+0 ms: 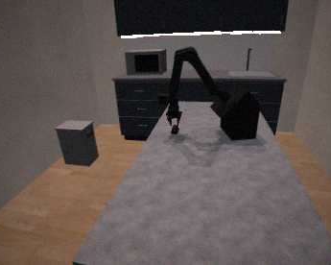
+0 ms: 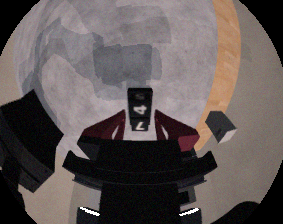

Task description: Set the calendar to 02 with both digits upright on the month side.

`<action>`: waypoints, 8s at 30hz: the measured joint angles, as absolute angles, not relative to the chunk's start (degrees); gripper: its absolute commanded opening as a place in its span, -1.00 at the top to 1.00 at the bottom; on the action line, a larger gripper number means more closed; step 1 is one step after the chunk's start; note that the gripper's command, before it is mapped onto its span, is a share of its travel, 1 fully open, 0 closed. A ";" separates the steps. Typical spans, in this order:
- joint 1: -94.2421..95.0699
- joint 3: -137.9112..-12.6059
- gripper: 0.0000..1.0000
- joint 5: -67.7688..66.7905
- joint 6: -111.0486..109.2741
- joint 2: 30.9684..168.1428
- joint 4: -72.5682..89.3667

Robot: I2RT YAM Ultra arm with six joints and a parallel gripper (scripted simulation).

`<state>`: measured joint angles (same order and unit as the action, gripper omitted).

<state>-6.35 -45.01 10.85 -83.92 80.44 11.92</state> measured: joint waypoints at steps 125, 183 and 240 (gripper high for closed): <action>-5.19 -45.39 0.45 10.07 -83.05 87.24 5.48; -16.91 -48.01 0.45 16.49 -73.17 70.06 28.34; -34.96 -50.43 0.45 29.41 -18.59 85.10 23.05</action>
<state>-34.96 -50.43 29.41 -18.59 85.10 23.05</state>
